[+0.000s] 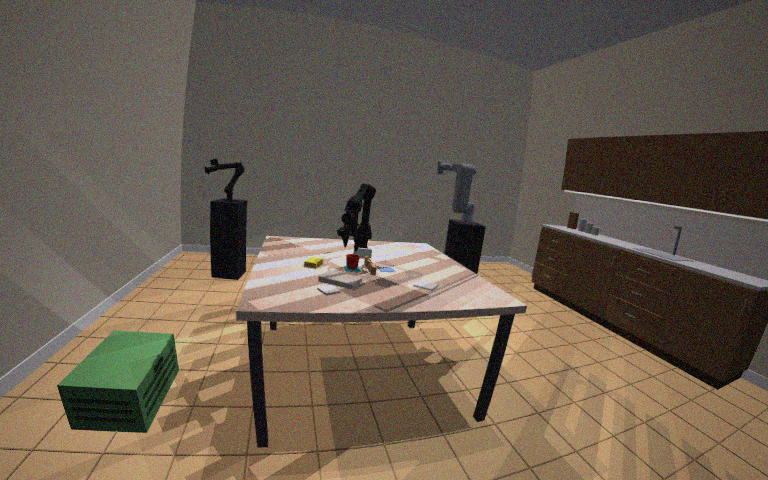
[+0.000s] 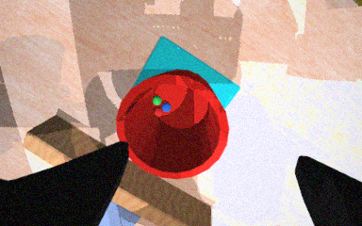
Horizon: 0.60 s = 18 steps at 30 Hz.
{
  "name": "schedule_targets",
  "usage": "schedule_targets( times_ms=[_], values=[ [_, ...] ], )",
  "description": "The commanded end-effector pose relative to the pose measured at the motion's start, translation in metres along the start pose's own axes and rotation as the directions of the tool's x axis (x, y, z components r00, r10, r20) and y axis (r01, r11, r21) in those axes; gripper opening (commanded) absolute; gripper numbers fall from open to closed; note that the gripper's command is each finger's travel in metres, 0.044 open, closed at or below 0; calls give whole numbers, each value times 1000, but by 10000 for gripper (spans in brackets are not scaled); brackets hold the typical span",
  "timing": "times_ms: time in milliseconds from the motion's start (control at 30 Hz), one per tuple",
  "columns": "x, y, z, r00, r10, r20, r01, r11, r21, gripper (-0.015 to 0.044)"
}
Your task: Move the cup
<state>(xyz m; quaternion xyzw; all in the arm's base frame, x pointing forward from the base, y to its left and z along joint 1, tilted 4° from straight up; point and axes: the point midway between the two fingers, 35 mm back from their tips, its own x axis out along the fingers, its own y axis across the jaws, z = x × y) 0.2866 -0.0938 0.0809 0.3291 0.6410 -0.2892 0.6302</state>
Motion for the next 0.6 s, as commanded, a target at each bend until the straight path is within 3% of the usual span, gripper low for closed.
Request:
schedule_targets(
  times_ms=[0,333,567],
  values=[
    [-16,0,1,1000,3,7,-3,1000,-3,440],
    [-48,1,1,1000,3,9,-3,1000,-5,440],
    [-45,2,2,1000,6,9,-6,1000,-2,440]
  ],
)
